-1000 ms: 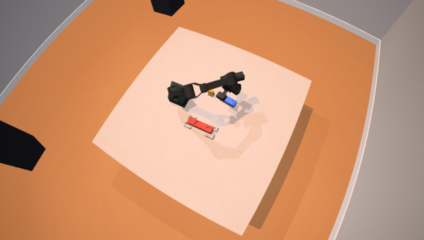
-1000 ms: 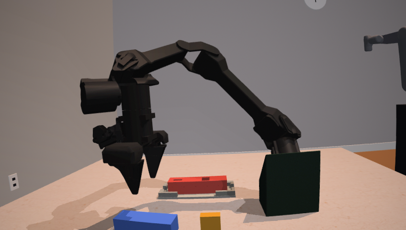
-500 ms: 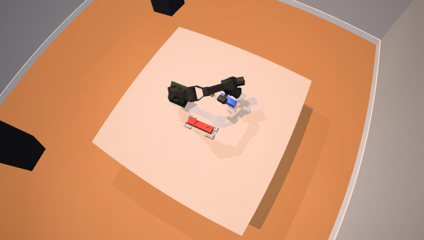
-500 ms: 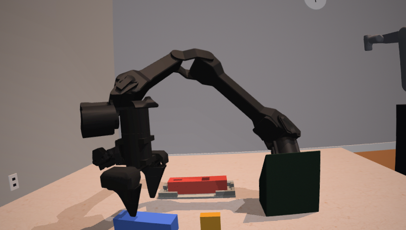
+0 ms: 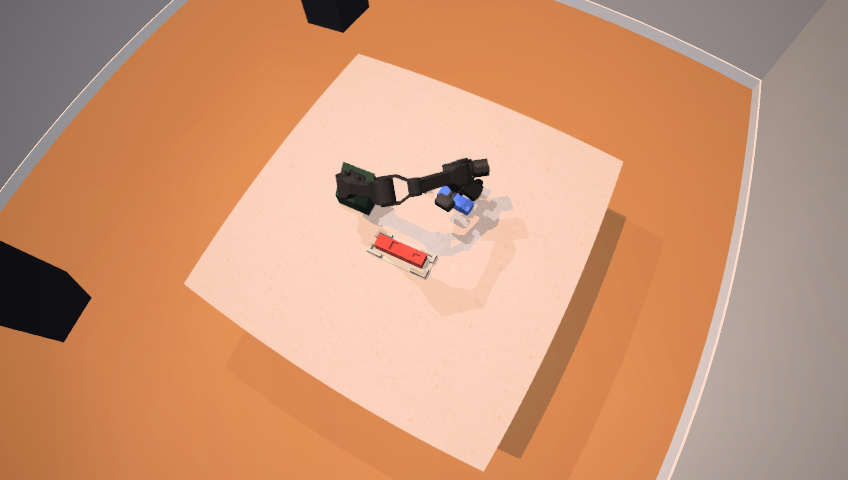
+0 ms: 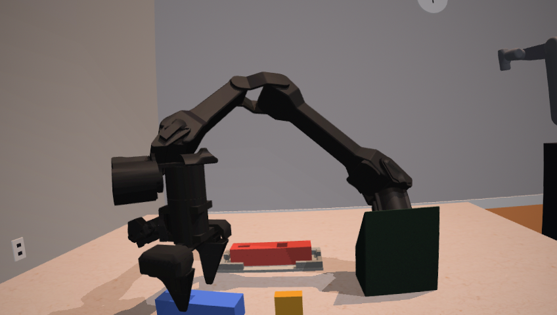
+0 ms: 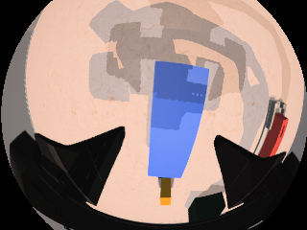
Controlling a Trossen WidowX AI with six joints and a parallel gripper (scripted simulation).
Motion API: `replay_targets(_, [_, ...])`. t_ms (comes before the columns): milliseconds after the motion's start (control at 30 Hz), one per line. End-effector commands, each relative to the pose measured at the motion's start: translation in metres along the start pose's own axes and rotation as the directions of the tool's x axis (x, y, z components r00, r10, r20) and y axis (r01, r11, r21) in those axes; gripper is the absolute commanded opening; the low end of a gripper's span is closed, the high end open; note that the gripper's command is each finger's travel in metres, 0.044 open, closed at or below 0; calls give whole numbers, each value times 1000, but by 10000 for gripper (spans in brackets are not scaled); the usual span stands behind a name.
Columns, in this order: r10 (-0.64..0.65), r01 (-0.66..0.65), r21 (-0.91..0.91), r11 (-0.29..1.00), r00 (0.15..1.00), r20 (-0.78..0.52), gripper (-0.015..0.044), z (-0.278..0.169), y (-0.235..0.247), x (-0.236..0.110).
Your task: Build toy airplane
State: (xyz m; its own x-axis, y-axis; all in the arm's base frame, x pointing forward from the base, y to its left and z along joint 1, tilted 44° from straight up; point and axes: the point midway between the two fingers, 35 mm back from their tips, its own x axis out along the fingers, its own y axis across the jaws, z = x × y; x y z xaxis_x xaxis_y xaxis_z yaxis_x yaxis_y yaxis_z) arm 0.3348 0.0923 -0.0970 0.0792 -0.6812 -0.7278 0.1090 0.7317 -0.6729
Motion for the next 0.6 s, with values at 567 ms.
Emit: replay_targets(567, [-7, 7, -7, 1000, 1000, 1, 388, -2, -1, 29])
